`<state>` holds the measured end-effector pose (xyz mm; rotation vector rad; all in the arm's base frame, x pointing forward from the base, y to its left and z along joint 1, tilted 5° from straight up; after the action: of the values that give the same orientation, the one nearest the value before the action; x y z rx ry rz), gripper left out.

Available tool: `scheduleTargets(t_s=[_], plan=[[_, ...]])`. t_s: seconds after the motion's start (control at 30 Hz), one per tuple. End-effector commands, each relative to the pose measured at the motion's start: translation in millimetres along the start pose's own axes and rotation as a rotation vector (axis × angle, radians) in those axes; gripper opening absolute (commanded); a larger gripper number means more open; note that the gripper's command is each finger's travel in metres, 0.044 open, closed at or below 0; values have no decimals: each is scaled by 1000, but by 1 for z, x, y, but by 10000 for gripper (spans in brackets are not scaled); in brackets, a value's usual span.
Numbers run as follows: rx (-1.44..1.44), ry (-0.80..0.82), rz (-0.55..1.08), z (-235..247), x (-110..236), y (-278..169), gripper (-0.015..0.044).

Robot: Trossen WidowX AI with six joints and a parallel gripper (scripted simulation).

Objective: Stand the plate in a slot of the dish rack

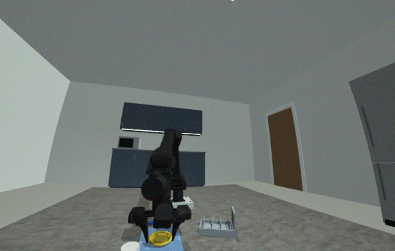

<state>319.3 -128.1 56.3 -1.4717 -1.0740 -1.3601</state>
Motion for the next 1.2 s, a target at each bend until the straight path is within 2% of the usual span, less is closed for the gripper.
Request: scheduleTargets(t_s=[0.0,0.27,1.17], plan=[[6,-2,-2,0,9,3,202],[6,-2,-2,-1,43,11,0],[3,-1,-6,0,145,19,0]])
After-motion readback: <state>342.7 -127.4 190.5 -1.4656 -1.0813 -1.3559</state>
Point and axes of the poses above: the point midway between the two fingers, 35 mm back from their tips, its own x axis back along the fingers, its own z axis across the jaws, y = z × x, the point moved 5 cm from there along x, back along the fingers, and after that the axes turned 10 degrees about -x, right-handed, at the moved point
